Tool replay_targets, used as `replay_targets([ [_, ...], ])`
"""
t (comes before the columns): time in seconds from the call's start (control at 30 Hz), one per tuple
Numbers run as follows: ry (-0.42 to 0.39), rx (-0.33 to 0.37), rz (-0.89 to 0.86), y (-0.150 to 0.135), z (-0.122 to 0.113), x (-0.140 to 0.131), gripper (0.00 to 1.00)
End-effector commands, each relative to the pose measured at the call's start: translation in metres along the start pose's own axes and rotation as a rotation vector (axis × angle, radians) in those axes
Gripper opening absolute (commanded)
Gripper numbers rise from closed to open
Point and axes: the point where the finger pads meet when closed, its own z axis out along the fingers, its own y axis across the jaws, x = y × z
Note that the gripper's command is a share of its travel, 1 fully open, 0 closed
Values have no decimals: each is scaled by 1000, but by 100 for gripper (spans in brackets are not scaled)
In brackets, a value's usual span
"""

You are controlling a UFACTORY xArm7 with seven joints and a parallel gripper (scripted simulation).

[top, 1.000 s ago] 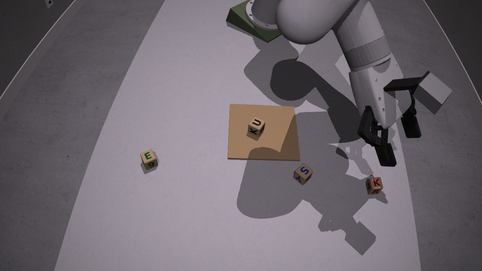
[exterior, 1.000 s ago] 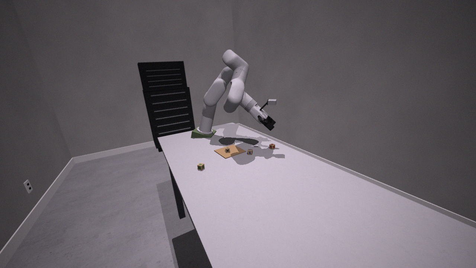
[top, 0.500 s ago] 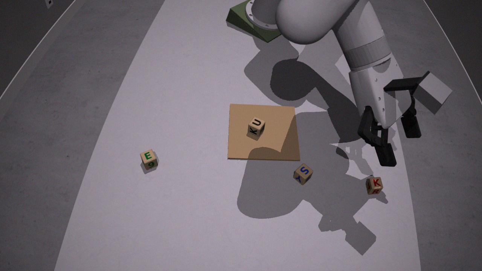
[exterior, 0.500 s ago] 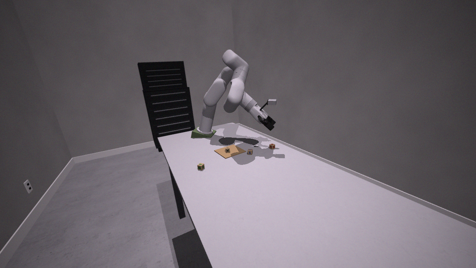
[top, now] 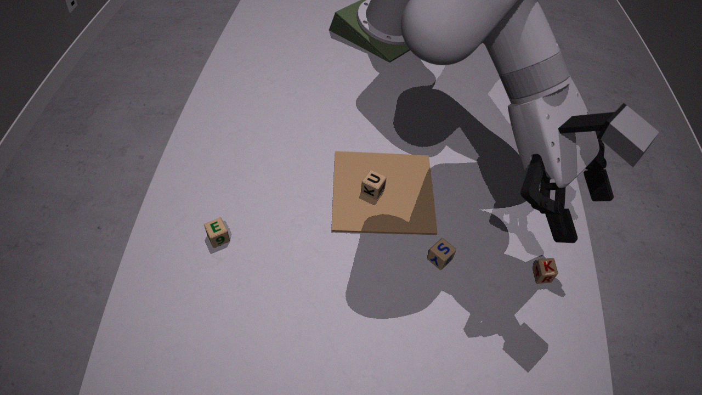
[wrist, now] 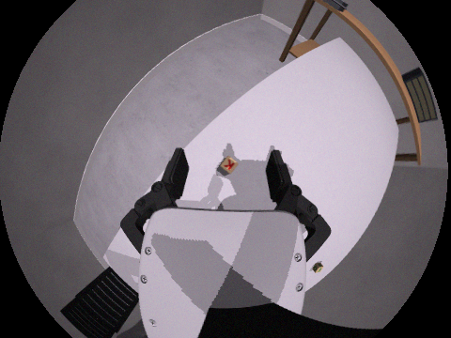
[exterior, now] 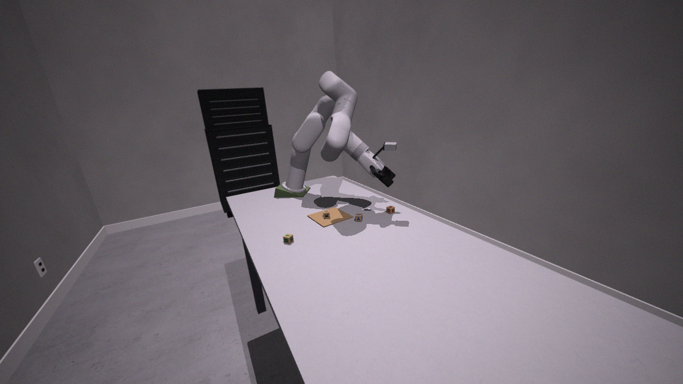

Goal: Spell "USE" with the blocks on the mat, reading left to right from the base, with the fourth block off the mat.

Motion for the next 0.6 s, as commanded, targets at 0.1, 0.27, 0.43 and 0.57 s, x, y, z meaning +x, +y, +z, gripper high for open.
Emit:
replay_targets([
  [0.1,0,-5,-16,23,-15,-13,100],
  [0.27,-3,-7,-24,52,-37,-35,100],
  [0.43,-3,-6,-22,66,-50,-47,100],
  [0.57,0,-3,-9,86,-73,-68,100],
])
